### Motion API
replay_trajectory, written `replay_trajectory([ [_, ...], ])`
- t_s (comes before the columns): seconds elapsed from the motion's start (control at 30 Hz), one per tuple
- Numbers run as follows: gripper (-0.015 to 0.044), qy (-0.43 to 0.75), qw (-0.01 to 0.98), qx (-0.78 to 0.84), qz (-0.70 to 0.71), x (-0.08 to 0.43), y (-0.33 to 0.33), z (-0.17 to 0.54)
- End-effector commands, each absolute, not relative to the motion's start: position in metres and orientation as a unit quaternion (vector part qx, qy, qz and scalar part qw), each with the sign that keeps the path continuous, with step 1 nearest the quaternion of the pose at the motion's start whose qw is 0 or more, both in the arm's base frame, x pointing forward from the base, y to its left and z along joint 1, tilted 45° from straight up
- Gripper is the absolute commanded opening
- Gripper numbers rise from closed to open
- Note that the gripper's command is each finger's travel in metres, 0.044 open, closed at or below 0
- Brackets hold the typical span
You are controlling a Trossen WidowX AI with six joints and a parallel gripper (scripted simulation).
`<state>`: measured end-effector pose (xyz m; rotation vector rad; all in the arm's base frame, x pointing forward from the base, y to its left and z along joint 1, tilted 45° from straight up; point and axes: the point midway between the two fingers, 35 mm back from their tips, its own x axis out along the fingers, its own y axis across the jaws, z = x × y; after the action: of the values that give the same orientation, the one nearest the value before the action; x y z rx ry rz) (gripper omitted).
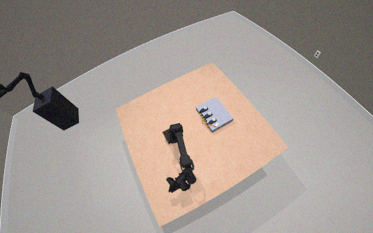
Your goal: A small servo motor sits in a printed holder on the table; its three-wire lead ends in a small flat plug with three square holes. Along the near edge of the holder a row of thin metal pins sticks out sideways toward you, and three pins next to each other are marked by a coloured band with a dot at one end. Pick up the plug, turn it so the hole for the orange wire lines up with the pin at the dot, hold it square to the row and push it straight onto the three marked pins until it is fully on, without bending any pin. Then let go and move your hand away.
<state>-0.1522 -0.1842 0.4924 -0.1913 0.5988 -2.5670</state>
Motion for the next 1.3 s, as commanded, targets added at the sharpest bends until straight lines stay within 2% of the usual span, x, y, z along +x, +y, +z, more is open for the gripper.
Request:
replay_trajectory([
  [0.0, 0.0115, 0.204, 0.299, -0.080, -0.929, -0.136, -0.202, 0.487],
  [0.67, 0.0115, 0.137, 0.527, -0.110, -0.831, -0.034, -0.262, 0.463],
  [1.27, 0.0115, 0.077, 0.707, -0.115, -0.694, 0.076, -0.272, 0.436],
])
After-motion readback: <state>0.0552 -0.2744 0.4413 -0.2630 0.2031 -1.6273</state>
